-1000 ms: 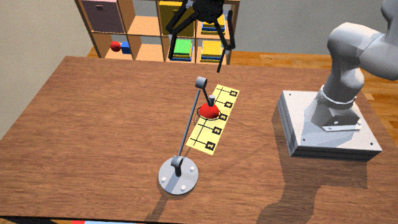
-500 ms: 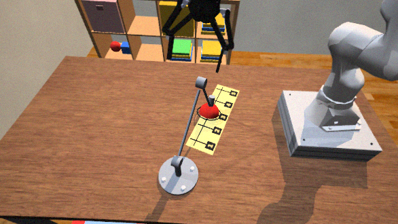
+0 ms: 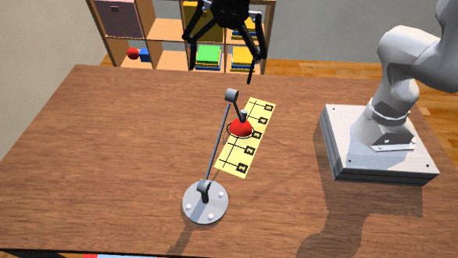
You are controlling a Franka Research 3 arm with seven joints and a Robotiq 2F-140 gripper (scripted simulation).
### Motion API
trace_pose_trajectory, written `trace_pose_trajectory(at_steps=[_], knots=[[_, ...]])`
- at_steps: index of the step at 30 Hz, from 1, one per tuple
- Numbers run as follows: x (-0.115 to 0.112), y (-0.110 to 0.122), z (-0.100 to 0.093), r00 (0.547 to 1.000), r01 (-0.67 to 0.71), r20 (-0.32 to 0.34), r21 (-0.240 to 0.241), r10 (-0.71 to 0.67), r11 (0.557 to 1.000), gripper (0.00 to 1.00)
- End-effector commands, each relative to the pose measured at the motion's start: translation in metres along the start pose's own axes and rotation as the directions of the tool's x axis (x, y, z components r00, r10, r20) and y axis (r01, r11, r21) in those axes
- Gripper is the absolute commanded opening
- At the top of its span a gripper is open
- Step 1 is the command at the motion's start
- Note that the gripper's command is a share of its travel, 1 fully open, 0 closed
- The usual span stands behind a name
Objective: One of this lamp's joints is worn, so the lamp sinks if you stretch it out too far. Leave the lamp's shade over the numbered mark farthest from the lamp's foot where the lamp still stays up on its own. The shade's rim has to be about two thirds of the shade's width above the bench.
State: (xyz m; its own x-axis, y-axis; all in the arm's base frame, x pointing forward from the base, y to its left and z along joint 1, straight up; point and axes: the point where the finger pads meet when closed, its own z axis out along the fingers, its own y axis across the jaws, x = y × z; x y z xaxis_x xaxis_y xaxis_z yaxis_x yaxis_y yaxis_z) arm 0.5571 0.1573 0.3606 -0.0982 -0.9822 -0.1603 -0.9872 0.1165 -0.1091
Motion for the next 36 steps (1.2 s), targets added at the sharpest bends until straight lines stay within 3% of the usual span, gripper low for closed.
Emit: trace_pose_trajectory(at_steps=[1,12,14,29,36], knots=[[0.004,0.004,0.001,0.997,-0.052,-0.066,-0.017,0.051,0.999,1.00],[-0.001,0.001,0.000,0.973,-0.047,-0.225,-0.019,0.041,0.999,1.00],[-0.001,0.001,0.000,0.973,-0.047,-0.225,-0.019,0.041,0.999,1.00],[0.017,0.016,0.054,0.937,-0.189,-0.311,-0.071,0.158,0.979,1.00],[0.018,0.016,0.066,0.940,-0.175,-0.308,-0.073,0.144,0.982,1.00]])
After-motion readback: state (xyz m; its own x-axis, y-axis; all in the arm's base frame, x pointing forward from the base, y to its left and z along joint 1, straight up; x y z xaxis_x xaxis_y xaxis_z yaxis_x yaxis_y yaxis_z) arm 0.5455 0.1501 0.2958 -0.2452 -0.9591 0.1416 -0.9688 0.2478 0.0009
